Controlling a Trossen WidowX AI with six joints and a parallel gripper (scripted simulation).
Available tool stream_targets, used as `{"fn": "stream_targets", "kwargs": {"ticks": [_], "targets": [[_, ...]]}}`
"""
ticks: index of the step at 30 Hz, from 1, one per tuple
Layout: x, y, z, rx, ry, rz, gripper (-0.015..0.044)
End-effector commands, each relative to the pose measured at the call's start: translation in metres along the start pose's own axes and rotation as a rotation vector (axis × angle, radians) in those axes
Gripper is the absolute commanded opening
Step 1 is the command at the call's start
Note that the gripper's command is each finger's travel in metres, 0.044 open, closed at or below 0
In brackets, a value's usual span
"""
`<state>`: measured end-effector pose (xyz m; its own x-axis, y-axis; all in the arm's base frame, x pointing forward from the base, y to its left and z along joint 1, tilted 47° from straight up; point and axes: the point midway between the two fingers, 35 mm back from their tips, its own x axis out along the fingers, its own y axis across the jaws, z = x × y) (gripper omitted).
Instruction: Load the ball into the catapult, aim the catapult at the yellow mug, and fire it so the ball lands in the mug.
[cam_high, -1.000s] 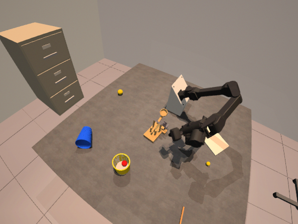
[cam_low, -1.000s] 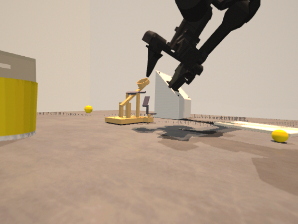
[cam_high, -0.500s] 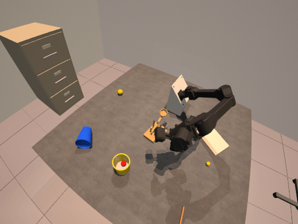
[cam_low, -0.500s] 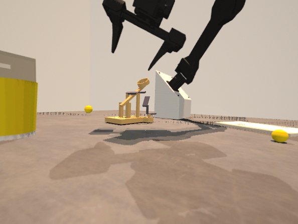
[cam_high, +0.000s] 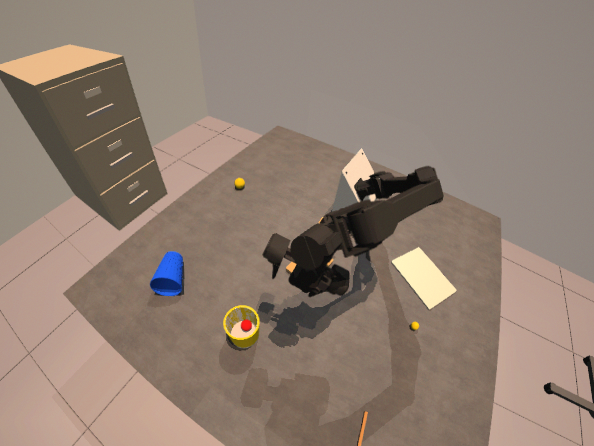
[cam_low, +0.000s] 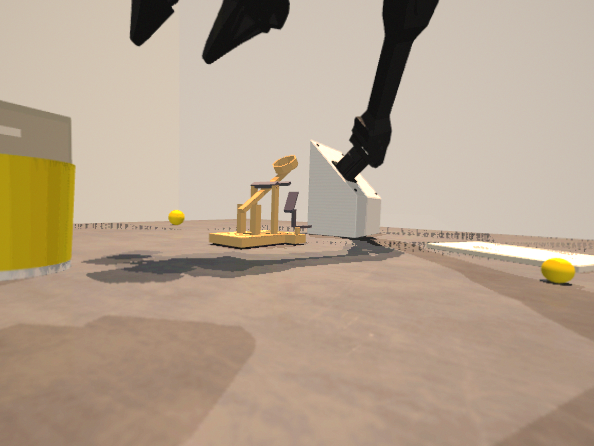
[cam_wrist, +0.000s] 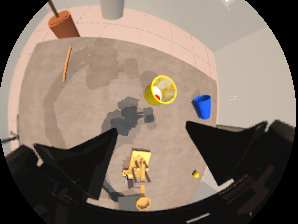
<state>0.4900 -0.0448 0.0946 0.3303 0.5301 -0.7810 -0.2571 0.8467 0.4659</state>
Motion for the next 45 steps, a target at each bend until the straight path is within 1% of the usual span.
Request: {"fn": "stream_targets", "kwargs": {"ticks": [1,14,45], "targets": [[-0.005,-0.021,0.009,0.082,-0.050,0.017,0.0440],[-0.030,-0.105,0.031,0.409,-0.218,0.134,0.0440],[-0.029,-0.109,0.030,0.410,-0.221,0.133,0.0440]]}}
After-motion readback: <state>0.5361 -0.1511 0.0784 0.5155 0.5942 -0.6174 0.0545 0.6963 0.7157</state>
